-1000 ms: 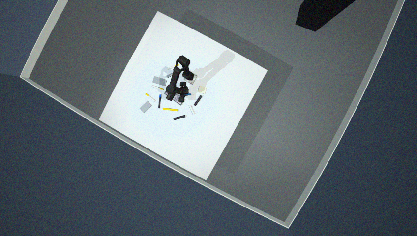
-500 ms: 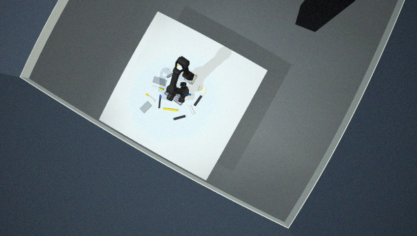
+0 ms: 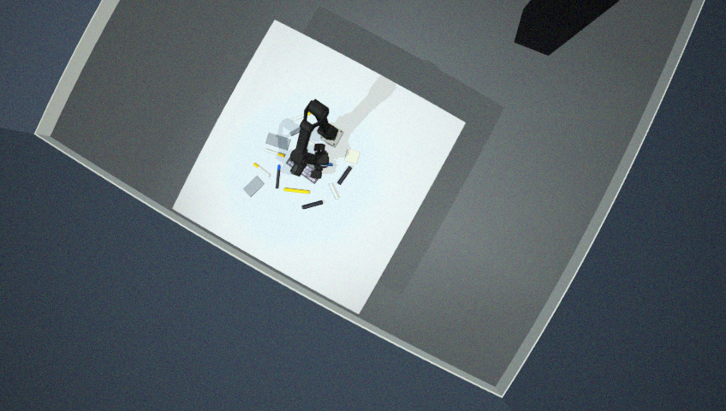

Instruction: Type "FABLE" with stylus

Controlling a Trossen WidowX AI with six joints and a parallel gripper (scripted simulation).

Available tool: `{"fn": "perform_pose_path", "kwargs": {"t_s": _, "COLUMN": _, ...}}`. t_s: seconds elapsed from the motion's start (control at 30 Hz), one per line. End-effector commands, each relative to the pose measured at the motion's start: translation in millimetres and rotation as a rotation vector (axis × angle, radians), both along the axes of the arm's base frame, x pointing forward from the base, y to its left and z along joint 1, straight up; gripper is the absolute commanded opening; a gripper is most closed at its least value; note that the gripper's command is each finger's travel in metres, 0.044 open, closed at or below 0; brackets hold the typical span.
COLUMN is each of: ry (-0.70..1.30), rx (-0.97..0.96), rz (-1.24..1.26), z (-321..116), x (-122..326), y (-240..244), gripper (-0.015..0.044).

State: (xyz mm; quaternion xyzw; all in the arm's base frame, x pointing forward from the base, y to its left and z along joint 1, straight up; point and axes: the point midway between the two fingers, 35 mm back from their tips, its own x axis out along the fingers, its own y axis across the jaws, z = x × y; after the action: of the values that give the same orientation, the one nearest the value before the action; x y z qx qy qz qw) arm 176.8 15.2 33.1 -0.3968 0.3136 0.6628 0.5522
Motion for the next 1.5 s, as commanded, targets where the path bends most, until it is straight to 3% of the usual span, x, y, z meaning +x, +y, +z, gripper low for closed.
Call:
{"fn": "perform_pose_path", "kwargs": {"t_s": 0.0, "ry": 0.005, "rx": 0.006, "rz": 0.0, "z": -5, "x": -1, "y": 1, "gripper": 0.015}}
{"fn": "perform_pose_path", "kwargs": {"t_s": 0.87, "ry": 0.005, "rx": 0.006, "rz": 0.0, "z": -21, "x": -1, "y": 1, "gripper": 0.015}}
{"fn": "perform_pose_path", "kwargs": {"t_s": 1.03, "ry": 0.003, "rx": 0.001, "rz": 0.0, "z": -19, "x": 0, "y": 0, "gripper": 0.0019}}
{"fn": "perform_pose_path", "kwargs": {"t_s": 1.47, "ry": 0.004, "rx": 0.001, "rz": 0.0, "z": -10, "x": 0, "y": 0, "gripper": 0.0}}
